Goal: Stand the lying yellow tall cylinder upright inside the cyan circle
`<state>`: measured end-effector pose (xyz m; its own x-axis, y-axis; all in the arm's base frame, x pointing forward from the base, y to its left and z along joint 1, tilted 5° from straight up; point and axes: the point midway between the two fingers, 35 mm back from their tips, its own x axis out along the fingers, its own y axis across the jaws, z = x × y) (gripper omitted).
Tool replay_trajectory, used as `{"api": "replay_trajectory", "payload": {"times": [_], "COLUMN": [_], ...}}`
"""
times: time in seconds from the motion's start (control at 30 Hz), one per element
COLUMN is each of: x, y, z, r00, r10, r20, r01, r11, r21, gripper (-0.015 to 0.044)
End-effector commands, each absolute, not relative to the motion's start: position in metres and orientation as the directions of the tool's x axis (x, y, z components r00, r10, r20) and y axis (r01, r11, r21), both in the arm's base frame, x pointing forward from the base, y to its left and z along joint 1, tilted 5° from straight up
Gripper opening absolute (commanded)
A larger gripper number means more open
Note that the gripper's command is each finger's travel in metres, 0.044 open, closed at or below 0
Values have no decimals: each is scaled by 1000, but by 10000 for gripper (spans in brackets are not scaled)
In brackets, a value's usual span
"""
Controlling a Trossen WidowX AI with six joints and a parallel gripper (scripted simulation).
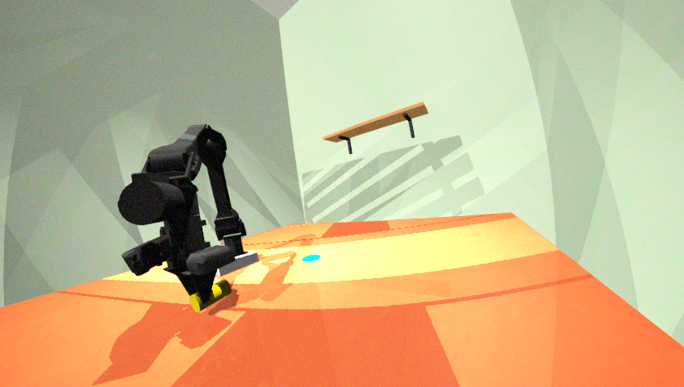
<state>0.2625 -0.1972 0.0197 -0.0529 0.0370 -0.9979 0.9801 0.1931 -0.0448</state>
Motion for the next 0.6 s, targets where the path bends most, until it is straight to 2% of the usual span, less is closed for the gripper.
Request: {"api": "replay_trajectory", "payload": {"times": [0.0, 0.57], "x": [265, 267], "y": [-199, -200], "z": [33, 87], "r00": [-42, -42], "r10": [35, 35], "r20": [-998, -998], "r01": [980, 980], "r11": [196, 196], "r21": [-35, -35], "gripper": [105, 105]}}
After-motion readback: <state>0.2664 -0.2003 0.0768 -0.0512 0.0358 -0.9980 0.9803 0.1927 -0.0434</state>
